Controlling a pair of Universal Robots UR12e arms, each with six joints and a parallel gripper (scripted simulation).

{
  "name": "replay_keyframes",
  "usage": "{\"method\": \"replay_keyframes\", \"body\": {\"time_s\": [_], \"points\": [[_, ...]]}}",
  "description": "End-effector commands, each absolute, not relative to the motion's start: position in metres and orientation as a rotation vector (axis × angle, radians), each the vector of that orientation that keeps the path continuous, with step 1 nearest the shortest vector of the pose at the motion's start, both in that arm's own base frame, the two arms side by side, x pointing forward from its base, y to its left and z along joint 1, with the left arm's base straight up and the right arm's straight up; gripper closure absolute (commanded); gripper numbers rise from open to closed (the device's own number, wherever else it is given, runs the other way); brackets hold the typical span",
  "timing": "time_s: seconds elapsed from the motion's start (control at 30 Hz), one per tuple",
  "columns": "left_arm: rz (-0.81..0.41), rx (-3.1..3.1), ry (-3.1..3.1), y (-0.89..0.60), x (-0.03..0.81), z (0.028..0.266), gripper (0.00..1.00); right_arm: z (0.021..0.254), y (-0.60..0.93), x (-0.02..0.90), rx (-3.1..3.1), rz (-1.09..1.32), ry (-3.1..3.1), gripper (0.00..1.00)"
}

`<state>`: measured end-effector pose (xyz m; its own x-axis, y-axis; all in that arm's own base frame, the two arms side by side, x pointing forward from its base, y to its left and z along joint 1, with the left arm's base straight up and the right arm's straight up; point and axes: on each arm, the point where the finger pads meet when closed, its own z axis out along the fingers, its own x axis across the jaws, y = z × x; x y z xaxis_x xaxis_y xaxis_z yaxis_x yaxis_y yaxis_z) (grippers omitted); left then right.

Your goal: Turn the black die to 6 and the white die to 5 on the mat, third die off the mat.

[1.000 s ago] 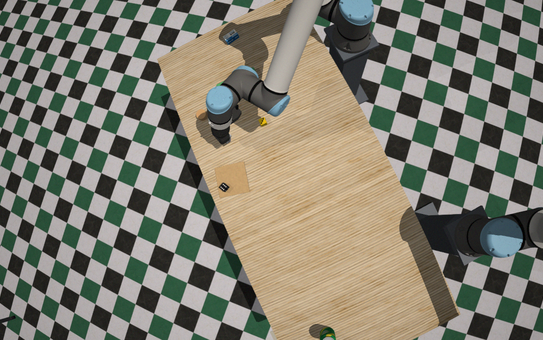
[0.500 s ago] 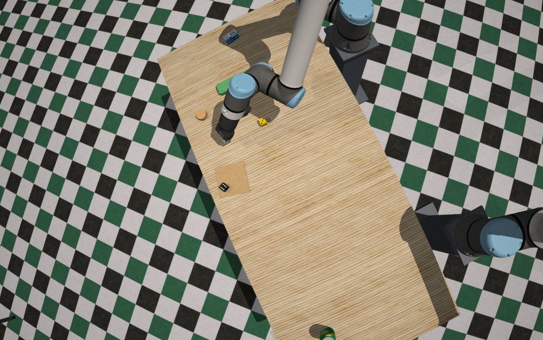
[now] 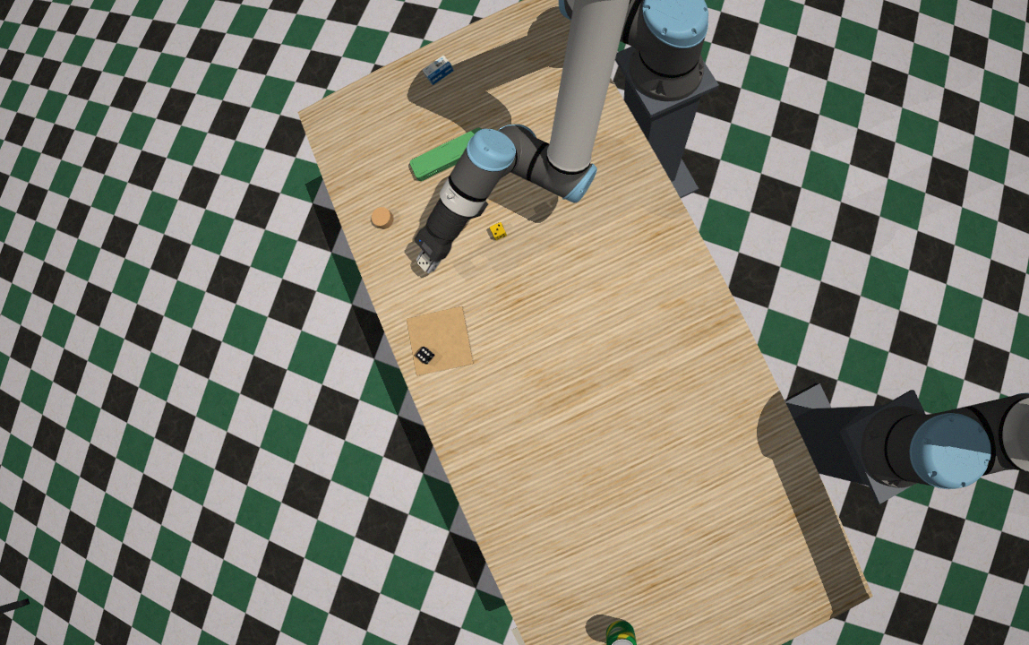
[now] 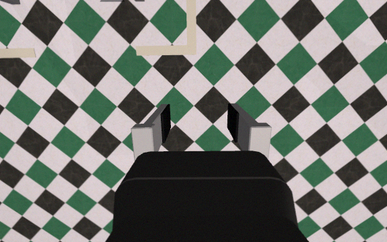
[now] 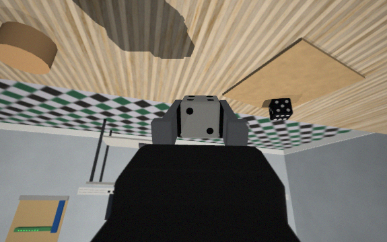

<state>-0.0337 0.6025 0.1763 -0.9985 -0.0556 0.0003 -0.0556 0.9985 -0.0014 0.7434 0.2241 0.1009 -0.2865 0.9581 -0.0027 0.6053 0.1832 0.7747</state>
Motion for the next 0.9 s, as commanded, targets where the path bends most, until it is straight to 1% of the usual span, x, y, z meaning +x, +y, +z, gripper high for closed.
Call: {"method": "replay_keyframes", "body": {"time_s": [0.0, 0.37, 0.87], "points": [[0.000, 0.087, -3.140, 0.6031, -0.0336, 0.1770, 0.00, 0.1023, 0.2262, 0.7463, 1.393, 1.036, 1.877, 0.43], [0.000, 0.087, -3.140, 0.6031, -0.0336, 0.1770, 0.00, 0.1025, 0.2255, 0.7453, 1.357, 1.087, 1.826, 0.43], [0.000, 0.087, -3.140, 0.6031, -0.0336, 0.1770, 0.00, 0.1001, 0.2254, 0.7451, 1.352, 1.093, 1.820, 0.43]]}}
